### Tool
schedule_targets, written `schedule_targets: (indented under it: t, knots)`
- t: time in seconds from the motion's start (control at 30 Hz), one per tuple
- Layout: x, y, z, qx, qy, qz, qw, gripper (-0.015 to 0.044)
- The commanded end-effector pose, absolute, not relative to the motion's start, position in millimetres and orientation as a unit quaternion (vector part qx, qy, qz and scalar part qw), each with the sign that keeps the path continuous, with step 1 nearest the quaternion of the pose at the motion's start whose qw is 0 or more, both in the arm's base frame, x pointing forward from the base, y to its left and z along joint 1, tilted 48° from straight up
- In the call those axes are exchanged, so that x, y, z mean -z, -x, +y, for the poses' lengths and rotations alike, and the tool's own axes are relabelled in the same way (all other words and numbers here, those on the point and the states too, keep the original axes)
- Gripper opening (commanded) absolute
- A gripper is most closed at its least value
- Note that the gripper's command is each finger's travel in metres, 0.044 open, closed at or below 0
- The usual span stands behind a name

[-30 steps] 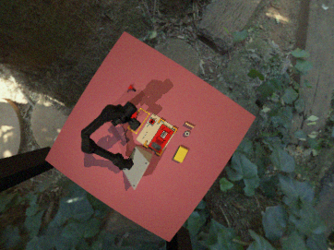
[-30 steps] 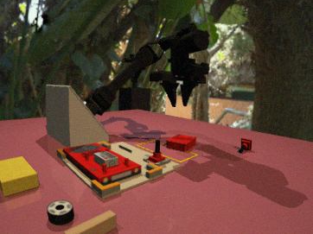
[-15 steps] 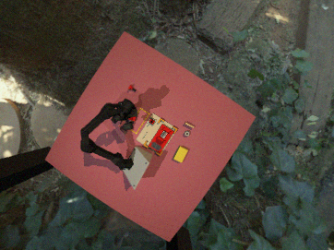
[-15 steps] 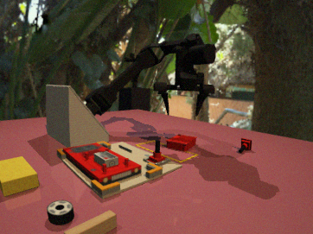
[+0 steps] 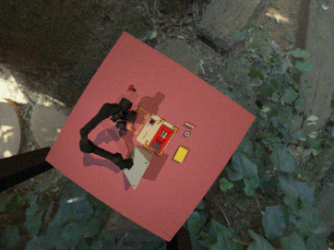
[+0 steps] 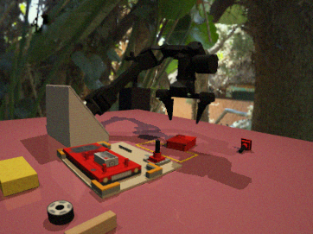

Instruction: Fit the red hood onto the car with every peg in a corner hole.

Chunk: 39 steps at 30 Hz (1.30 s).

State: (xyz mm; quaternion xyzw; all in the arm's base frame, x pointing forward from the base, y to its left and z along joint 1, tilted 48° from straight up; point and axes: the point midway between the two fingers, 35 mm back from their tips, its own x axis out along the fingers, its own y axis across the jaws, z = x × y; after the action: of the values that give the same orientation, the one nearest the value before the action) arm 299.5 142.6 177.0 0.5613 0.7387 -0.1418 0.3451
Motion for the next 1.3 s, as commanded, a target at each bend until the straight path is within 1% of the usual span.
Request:
schedule_targets:
  t: [0.0, 1.27]
  knots:
    - [-177, -298, 144, 0.153, -0.568, 0.737, 0.333, 0.044]
    - [-155, -296, 167, 0.153, -0.568, 0.737, 0.333, 0.044]
